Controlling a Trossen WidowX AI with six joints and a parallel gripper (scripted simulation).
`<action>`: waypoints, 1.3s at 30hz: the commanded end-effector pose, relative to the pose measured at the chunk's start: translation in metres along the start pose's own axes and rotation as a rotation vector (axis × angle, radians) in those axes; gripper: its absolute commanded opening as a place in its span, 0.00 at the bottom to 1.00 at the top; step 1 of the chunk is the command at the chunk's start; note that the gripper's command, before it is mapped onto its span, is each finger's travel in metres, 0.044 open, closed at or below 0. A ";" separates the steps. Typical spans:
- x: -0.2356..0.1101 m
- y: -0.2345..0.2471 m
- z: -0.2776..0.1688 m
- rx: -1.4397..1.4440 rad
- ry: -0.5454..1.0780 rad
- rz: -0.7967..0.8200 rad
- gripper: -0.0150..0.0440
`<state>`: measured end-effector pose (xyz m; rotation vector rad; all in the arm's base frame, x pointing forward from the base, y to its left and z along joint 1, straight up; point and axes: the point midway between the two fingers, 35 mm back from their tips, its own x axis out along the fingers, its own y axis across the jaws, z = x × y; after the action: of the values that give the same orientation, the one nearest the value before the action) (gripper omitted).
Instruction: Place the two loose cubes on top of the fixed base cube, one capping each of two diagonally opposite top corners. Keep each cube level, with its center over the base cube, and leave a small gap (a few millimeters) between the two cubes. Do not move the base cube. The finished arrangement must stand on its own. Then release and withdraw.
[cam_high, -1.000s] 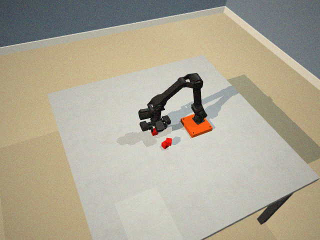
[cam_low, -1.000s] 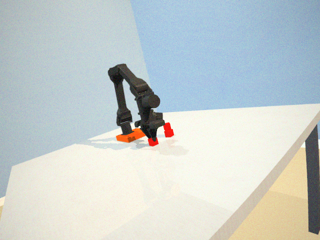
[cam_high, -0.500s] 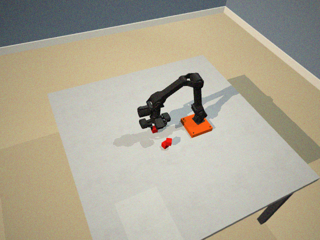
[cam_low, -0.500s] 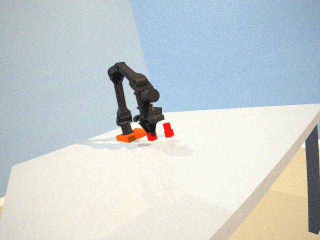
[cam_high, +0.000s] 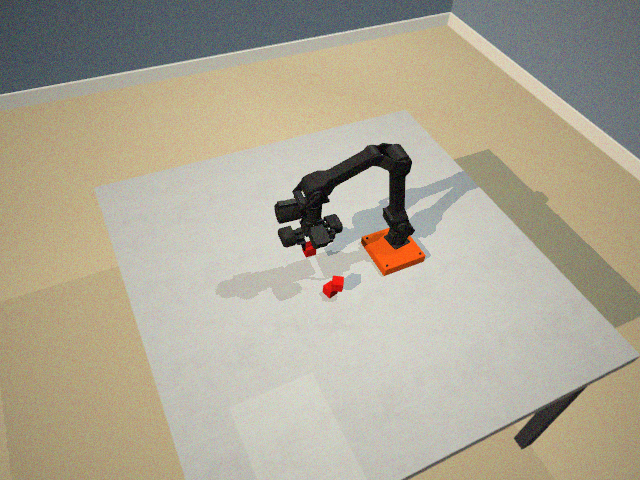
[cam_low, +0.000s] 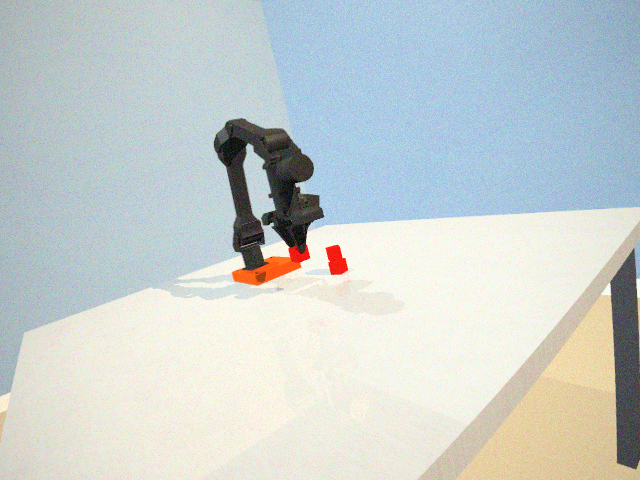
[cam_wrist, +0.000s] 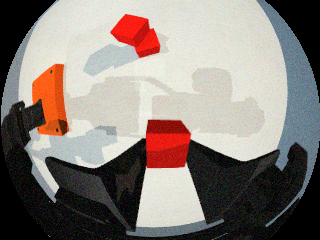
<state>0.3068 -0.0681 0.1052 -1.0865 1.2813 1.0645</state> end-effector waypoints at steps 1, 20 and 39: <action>-0.015 0.001 0.000 -0.003 0.005 -0.012 0.43; -0.031 0.002 0.015 0.276 0.002 -0.013 0.43; -0.028 0.002 0.045 0.836 -0.004 -0.012 0.43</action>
<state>0.3112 -0.0272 0.1356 -0.4988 1.4879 0.4773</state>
